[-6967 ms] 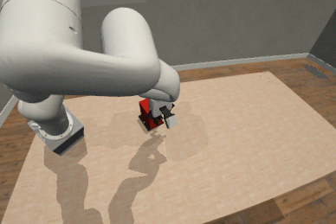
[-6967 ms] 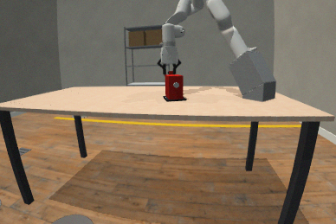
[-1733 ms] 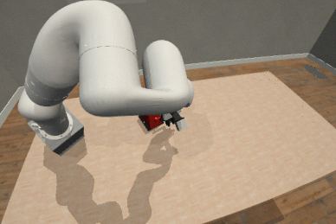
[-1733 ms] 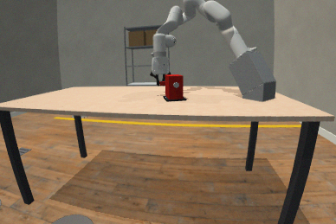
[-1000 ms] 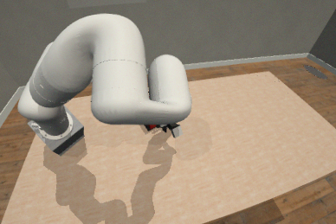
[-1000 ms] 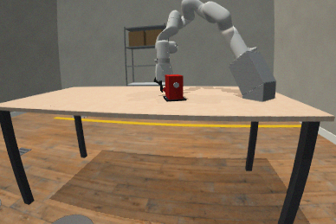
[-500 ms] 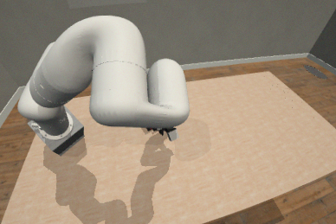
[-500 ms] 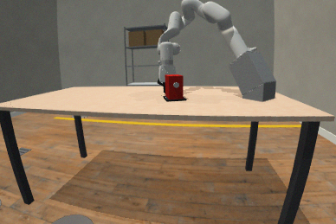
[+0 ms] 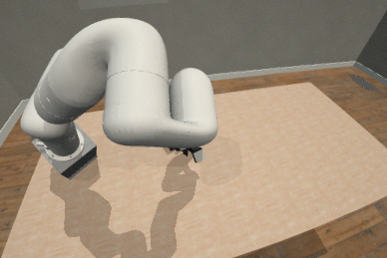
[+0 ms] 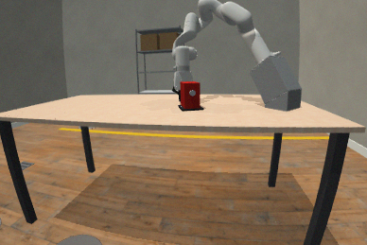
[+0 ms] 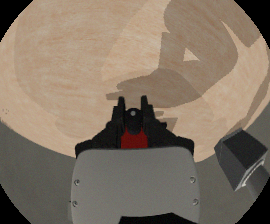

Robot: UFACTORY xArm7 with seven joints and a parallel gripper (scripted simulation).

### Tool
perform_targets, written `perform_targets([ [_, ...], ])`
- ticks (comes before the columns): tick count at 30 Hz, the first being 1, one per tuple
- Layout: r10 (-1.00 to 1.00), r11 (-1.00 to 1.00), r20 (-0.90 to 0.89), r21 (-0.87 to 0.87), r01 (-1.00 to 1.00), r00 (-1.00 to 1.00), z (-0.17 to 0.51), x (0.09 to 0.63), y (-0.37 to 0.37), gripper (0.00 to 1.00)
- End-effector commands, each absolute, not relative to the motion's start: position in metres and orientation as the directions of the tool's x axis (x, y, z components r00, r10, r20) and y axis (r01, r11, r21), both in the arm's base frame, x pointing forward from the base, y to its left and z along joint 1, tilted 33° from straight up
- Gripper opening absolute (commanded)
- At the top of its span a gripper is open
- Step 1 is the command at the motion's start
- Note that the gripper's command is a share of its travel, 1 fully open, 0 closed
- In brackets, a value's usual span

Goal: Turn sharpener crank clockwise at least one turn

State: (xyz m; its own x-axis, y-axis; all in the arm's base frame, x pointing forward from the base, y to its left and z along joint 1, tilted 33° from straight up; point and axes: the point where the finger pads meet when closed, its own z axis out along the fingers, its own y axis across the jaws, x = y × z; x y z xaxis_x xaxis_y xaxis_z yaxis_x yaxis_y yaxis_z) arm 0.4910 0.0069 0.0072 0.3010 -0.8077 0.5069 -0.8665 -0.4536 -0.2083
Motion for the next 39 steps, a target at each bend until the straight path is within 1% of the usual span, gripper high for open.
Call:
perform_targets([
  [1, -0.808, -0.455, 0.507, -0.211, -0.865, 0.301, 0.008, 0.492, 0.008, 0.0],
  [20, -0.808, -0.455, 0.507, -0.211, -0.865, 0.301, 0.005, 0.484, 0.003, 0.0],
  [39, -0.808, -0.455, 0.507, -0.211, -0.865, 0.301, 0.01, 0.443, -0.009, 0.0],
])
